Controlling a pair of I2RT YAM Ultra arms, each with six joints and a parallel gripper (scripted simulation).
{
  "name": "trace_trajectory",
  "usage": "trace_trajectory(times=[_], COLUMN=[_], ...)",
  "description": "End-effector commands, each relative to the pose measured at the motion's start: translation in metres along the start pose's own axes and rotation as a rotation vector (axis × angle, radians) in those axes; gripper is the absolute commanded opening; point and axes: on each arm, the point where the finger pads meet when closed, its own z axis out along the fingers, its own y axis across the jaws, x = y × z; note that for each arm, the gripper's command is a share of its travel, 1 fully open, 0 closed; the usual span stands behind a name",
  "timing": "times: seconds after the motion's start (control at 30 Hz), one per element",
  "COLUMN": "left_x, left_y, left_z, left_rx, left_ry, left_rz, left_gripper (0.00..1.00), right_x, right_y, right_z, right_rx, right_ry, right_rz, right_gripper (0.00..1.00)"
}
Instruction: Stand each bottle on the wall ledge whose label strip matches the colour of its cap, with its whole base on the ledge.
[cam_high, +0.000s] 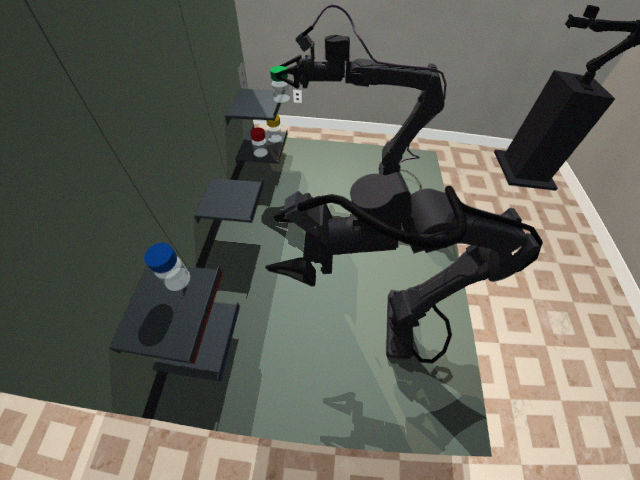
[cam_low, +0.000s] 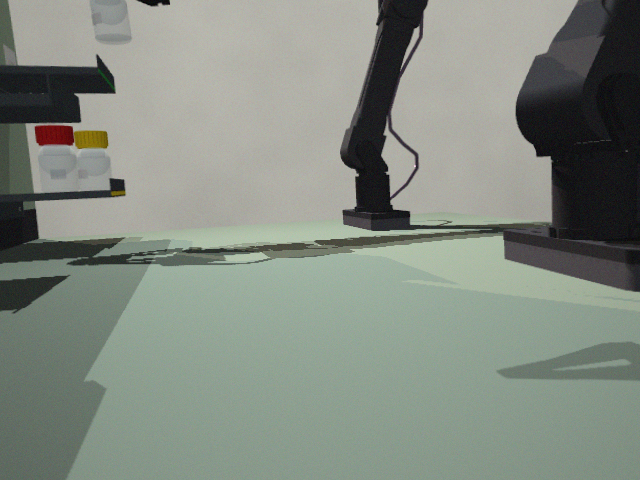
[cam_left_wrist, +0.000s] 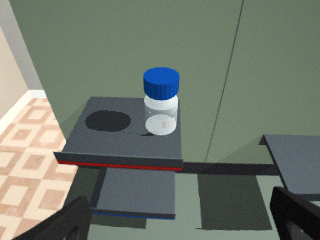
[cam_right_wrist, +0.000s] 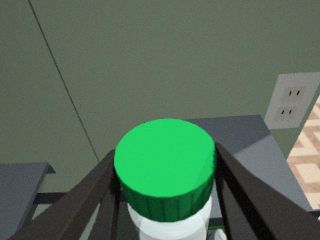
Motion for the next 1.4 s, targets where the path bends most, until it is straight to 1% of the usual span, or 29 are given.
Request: trace_trajectory(times=[0.0,0.07,0.1,0.17,0.2,0.27,0.33,0.57,0.7,1.13,1.17,1.2,1.23,1.3,1.37], left_x=[-0.011,-0.011,-0.011,-0.011,-0.011,-0.011,-0.011,-0.011,-0.011,-0.011,-0.021,-0.024,-0.023,-0.035,-0.044], left_y=[-0.002,-0.002,-0.002,-0.002,-0.002,-0.002,-0.002,-0.002,-0.002,-0.002,-0.002,-0.003,-0.001,0.000,0.004], left_z=[-0.005,-0.005,-0.005,-0.005,-0.005,-0.005,-0.005,-0.005,-0.005,-0.005,-0.007,-0.007,0.000,0.007,0.023], left_rx=[0.002,0.002,0.002,0.002,0.002,0.002,0.002,0.002,0.002,0.002,-0.005,-0.002,-0.004,-0.009,-0.016], left_ry=[-0.027,-0.027,-0.027,-0.027,-0.027,-0.027,-0.027,-0.027,-0.027,-0.027,-0.061,-0.076,-0.075,-0.127,-0.183], left_rz=[0.006,0.006,0.006,0.006,0.006,0.006,0.006,0.006,0.006,0.006,0.014,0.020,0.020,0.041,0.058], left_gripper=[1.00,1.00,1.00,1.00,1.00,1.00,1.00,1.00,1.00,1.00,0.89,0.81,0.81,0.81,0.81], right_x=[-0.040,-0.043,-0.037,-0.044,-0.038,-0.044,-0.044,-0.044,-0.043,-0.047,-0.039,-0.039,-0.039,-0.039,-0.039], right_y=[0.003,0.004,0.006,0.004,0.004,0.005,0.005,0.006,0.006,0.006,0.005,0.005,0.005,0.005,0.005], right_z=[0.008,0.018,0.019,0.027,0.029,0.036,0.036,0.058,0.062,0.059,0.060,0.060,0.060,0.060,0.060], right_rx=[0.000,0.001,-0.009,0.001,-0.001,0.000,0.000,-0.001,-0.003,-0.002,-0.004,-0.004,-0.004,-0.004,-0.004], right_ry=[-0.113,-0.127,-0.101,-0.131,-0.107,-0.135,-0.135,-0.138,-0.135,-0.143,-0.120,-0.120,-0.120,-0.120,-0.120], right_rz=[-0.001,-0.002,-0.002,-0.003,-0.002,-0.003,-0.003,-0.004,-0.004,-0.004,-0.004,-0.004,-0.004,-0.004,-0.004], right_gripper=[0.50,0.50,0.50,0.50,0.50,0.50,0.50,0.50,0.50,0.50,0.50,0.50,0.50,0.50,0.50])
